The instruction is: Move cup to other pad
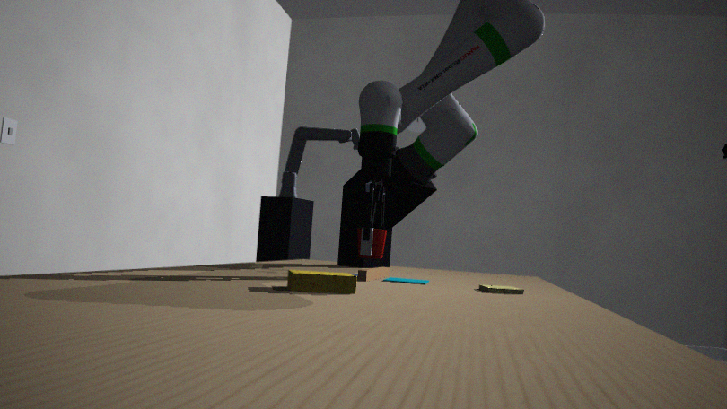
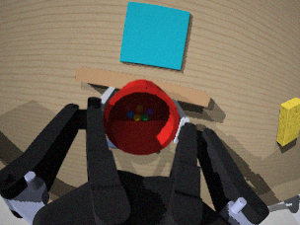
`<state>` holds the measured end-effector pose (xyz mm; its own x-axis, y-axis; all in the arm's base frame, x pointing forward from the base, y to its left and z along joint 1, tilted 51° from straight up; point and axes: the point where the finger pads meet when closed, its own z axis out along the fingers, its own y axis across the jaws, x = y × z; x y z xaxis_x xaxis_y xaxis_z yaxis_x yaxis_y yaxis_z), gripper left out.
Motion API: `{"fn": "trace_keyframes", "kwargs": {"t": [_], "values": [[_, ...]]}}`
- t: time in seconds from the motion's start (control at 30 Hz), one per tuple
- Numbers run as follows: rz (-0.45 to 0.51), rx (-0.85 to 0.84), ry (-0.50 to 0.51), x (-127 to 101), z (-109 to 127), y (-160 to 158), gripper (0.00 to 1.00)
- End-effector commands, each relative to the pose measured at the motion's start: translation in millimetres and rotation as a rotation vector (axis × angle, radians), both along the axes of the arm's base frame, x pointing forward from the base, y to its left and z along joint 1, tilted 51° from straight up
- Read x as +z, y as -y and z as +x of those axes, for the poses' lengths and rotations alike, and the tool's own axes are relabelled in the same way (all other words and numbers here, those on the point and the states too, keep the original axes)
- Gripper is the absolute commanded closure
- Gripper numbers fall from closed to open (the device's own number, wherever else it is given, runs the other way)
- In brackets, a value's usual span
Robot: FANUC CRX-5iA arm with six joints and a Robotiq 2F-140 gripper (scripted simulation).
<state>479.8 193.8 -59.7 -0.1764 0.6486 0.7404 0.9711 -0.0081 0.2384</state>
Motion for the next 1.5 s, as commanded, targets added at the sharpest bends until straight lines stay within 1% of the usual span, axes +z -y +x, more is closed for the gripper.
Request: {"fn": "trace_keyframes", "kwargs": {"t": [0.0, 0.27, 0.33, 0.53, 0.7, 1.0, 1.47], "values": [[-0.001, -0.001, 0.0, 14, -3, -12, 0.51], [-0.001, -0.001, 0.0, 41, -9, -36, 0.51], [-0.001, -0.001, 0.0, 41, -9, -36, 0.51], [-0.001, -0.001, 0.0, 57, -13, -50, 0.51], [-0.001, -0.001, 0.0, 66, -14, -57, 0.51], [-0.001, -0.001, 0.0, 71, -16, -62, 0.51], [-0.001, -0.001, 0.0, 70, -15, -63, 0.51]]}}
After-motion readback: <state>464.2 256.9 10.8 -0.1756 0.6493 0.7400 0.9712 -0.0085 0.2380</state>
